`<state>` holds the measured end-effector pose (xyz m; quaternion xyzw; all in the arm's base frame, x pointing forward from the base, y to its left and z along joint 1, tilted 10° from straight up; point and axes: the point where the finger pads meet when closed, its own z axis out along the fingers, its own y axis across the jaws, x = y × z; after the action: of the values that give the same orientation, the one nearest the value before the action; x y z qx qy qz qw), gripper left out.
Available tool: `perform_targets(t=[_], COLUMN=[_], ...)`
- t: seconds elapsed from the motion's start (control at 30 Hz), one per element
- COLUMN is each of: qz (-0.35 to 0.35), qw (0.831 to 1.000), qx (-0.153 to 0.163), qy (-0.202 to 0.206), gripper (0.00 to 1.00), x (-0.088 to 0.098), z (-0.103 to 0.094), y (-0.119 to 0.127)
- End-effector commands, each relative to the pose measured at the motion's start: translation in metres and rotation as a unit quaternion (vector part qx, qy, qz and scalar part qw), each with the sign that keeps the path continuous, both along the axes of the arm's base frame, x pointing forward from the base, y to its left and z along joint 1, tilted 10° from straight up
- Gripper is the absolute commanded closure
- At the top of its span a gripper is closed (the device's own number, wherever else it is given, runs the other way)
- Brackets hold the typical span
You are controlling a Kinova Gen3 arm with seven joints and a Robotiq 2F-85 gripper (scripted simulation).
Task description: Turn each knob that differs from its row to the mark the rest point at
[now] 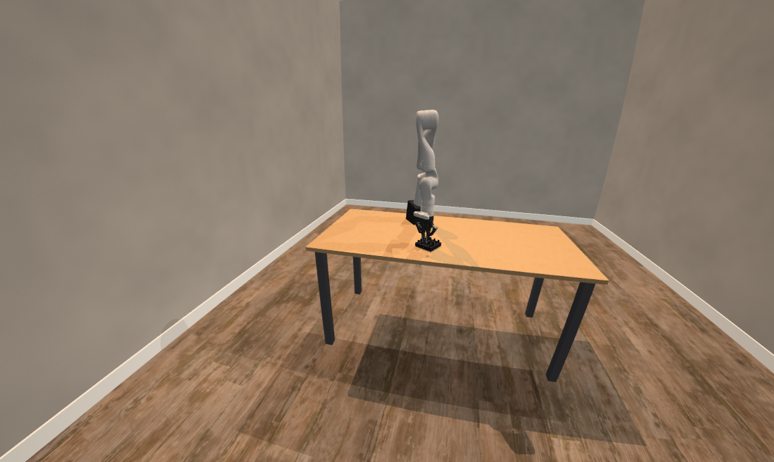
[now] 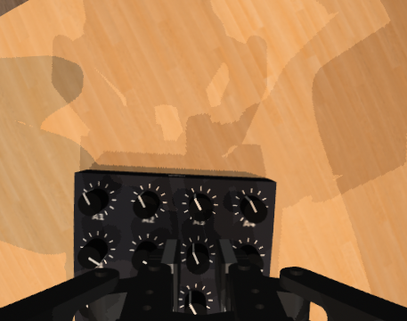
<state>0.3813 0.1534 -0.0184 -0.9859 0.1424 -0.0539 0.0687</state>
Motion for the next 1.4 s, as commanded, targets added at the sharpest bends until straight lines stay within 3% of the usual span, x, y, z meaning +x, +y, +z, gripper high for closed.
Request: perform_targets(t=[0.0, 0.33, 0.37, 1.37], qz=[0.000, 0.000, 0.000, 0.000], qw=[1.000, 1.000, 1.000, 1.000], qx=[0.000, 0.000, 0.000, 0.000], qy=[-0.001, -0.001, -0.001, -0.001], gripper=[0.81, 0.81, 0.92, 0.92], x=[0.0004, 0.0004, 0.0004, 0.0004], z=[0.0005, 0.0005, 0.0005, 0.0005], y=[0.0001, 0.0001, 0.0001, 0.0001])
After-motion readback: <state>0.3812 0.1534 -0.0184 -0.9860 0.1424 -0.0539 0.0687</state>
